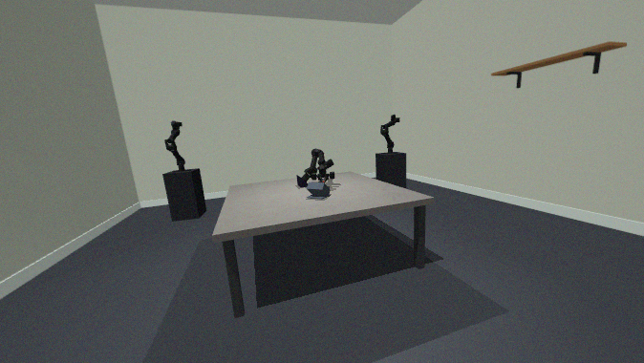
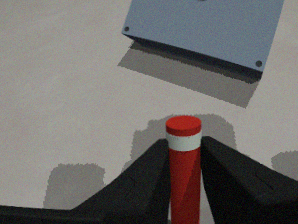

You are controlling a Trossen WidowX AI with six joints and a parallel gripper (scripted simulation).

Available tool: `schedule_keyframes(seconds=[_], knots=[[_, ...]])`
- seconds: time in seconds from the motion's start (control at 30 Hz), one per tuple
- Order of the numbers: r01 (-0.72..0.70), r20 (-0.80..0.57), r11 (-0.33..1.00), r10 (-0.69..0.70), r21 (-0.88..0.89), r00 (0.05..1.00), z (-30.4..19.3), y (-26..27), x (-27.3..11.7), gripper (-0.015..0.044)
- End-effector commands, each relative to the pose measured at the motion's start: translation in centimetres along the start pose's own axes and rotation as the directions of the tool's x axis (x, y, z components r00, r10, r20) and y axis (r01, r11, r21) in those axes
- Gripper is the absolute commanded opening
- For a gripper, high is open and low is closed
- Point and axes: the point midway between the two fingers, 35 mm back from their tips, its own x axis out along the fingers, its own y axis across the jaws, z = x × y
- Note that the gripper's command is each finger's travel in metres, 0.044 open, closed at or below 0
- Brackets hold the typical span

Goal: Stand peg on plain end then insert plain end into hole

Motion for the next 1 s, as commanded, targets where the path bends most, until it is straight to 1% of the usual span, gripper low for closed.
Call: schedule_keyframes(seconds=[0.0,0.97], knots=[[-0.002,0.041,1.000,0.001,0.005,0.999,-0.1,0.0,-0.3,0.0049],[-0.002,0.288,1.000,-0.001,0.009,0.958,-1.3,0.0,-1.9,0.0049]])
